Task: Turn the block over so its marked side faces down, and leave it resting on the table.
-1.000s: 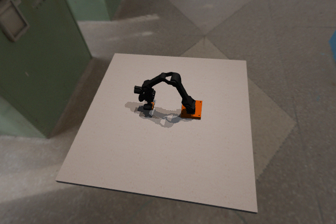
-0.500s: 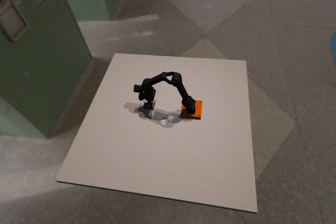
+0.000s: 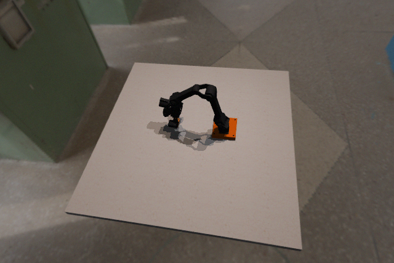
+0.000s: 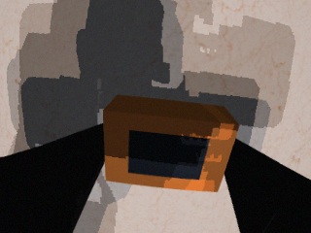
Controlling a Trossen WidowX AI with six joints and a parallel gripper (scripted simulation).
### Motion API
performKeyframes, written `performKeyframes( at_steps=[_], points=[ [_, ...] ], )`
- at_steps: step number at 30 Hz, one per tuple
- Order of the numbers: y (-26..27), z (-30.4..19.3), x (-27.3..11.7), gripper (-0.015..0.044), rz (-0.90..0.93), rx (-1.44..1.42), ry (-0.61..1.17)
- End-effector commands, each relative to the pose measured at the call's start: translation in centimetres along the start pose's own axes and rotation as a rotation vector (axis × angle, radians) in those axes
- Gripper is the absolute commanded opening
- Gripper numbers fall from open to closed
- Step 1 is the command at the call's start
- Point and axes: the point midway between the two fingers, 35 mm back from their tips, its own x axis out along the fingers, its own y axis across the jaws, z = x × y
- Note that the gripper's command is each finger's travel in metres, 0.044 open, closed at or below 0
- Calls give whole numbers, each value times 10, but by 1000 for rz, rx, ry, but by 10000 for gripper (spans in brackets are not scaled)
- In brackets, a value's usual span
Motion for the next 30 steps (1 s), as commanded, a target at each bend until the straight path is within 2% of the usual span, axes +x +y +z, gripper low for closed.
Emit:
performKeyframes(
  at_steps=[1,24,30],
  points=[
    [1,-1,0,0,6,6,-74],
    [1,-10,-1,0,4,3,-445],
    [1,-10,-1,0,4,3,-455]
  ],
)
